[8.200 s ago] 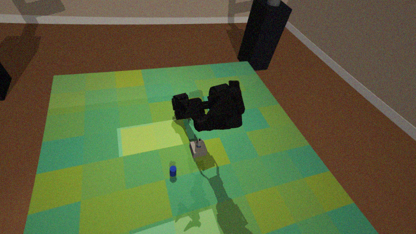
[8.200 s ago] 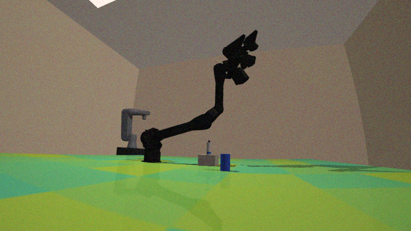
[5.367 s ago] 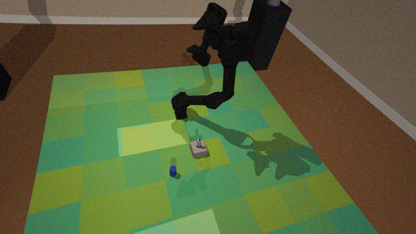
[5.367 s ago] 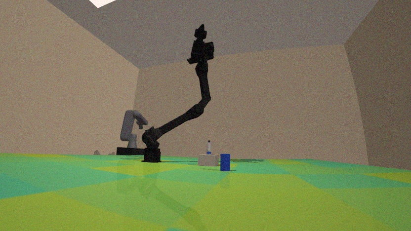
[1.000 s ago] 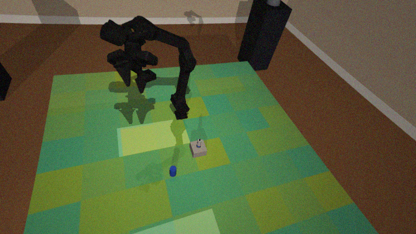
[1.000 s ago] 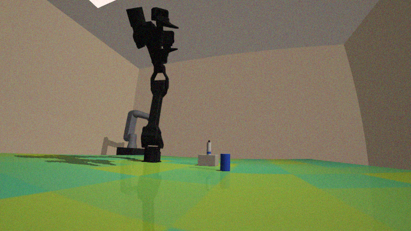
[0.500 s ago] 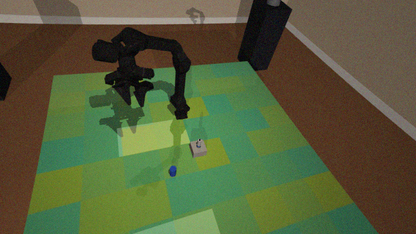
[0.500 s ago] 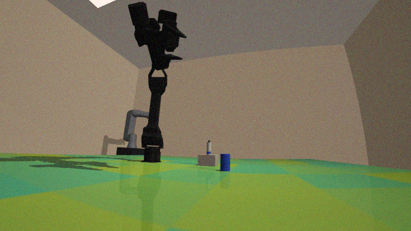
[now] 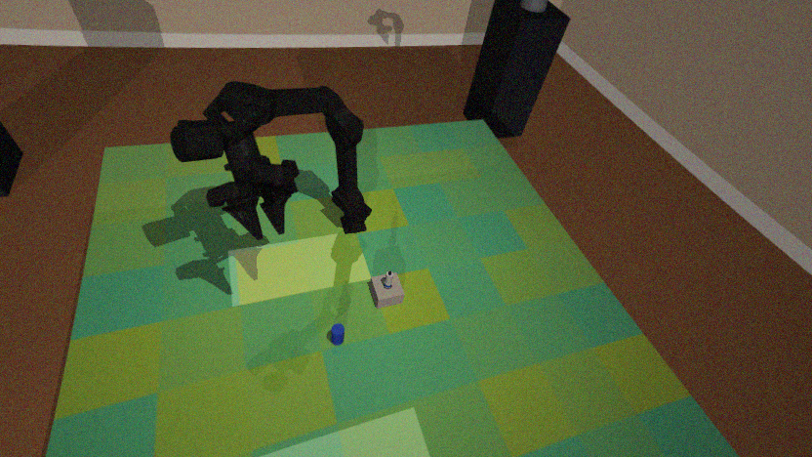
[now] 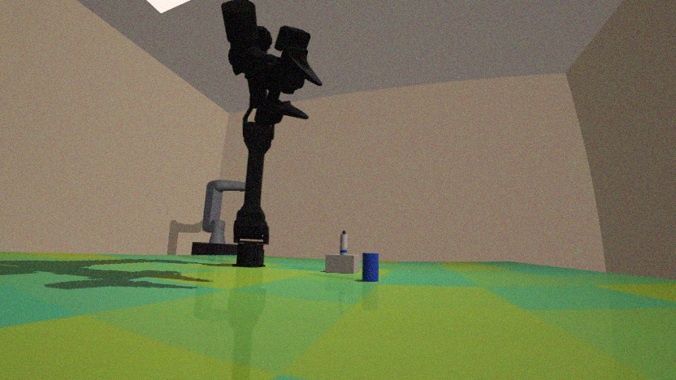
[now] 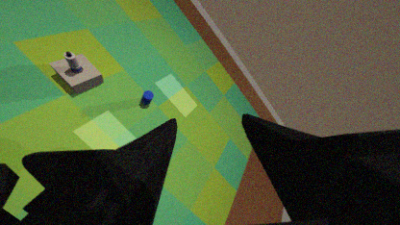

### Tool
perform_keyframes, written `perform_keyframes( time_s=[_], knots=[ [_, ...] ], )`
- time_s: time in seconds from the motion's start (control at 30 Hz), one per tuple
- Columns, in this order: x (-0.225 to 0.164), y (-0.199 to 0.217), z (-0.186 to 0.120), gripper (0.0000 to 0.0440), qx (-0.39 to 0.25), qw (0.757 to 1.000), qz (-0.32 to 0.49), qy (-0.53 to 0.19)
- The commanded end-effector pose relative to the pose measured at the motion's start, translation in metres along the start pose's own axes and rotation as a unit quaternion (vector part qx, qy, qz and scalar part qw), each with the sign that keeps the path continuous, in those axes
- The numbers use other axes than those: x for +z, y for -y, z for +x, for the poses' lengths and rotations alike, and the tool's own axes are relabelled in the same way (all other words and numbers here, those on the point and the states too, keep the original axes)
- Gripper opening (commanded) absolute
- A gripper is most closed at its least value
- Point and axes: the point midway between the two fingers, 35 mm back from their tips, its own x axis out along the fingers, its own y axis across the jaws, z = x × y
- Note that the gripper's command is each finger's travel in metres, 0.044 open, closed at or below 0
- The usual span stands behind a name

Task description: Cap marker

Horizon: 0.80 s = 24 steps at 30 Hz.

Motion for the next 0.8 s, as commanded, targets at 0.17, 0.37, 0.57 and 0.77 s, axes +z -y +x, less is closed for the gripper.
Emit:
perform_keyframes(
  time_s=[0.17, 0.37, 0.57, 0.77],
  knots=[
    [-0.009, -0.007, 0.027, 0.0311, 0.055, 0.998, -0.007, -0.003],
    [-0.015, -0.013, 0.046, 0.0311, 0.092, 0.996, -0.011, -0.006],
    [-0.020, -0.018, 0.063, 0.0311, 0.128, 0.992, -0.016, -0.012],
    [-0.025, -0.024, 0.079, 0.0310, 0.162, 0.986, -0.022, -0.019]
  ],
)
